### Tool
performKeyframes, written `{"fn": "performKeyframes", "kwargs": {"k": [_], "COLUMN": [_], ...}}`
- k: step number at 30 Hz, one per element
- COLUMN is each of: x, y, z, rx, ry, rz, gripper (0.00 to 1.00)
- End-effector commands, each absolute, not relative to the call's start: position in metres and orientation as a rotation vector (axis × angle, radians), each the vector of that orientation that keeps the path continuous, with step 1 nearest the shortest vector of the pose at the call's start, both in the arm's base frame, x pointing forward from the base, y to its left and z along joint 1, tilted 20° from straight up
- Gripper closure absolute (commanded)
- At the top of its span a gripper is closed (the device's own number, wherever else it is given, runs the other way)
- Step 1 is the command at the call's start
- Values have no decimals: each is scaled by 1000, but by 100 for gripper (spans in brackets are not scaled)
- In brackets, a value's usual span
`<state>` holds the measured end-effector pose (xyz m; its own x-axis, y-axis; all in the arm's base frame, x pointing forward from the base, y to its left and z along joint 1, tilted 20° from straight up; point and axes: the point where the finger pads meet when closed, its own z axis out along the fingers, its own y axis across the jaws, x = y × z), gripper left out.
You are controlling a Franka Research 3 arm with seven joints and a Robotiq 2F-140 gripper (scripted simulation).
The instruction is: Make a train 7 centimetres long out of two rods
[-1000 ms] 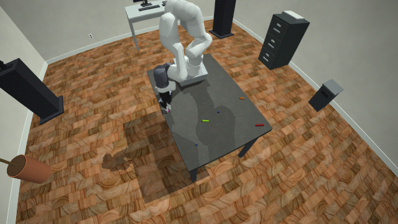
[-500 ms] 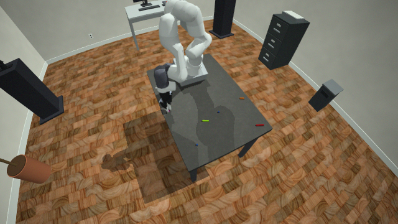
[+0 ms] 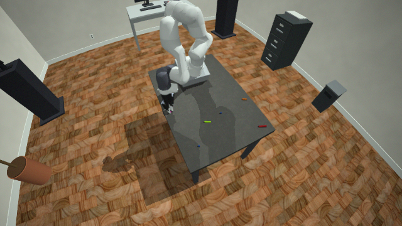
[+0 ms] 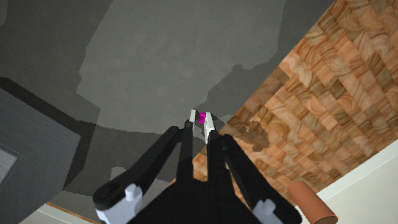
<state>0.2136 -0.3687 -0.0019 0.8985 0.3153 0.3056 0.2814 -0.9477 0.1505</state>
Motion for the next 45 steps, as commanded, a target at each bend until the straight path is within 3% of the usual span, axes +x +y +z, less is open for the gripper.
{"fn": "performKeyframes", "kwargs": {"k": [1, 39, 40, 45], "x": [215, 215, 215, 215], "y": [-373, -373, -373, -373], "z": [-2, -3, -3, -3], "rx": [2951, 2951, 2951, 2951], "ry": [462, 462, 462, 462], "rz": [505, 505, 505, 505], "gripper": [77, 77, 88, 88]}}
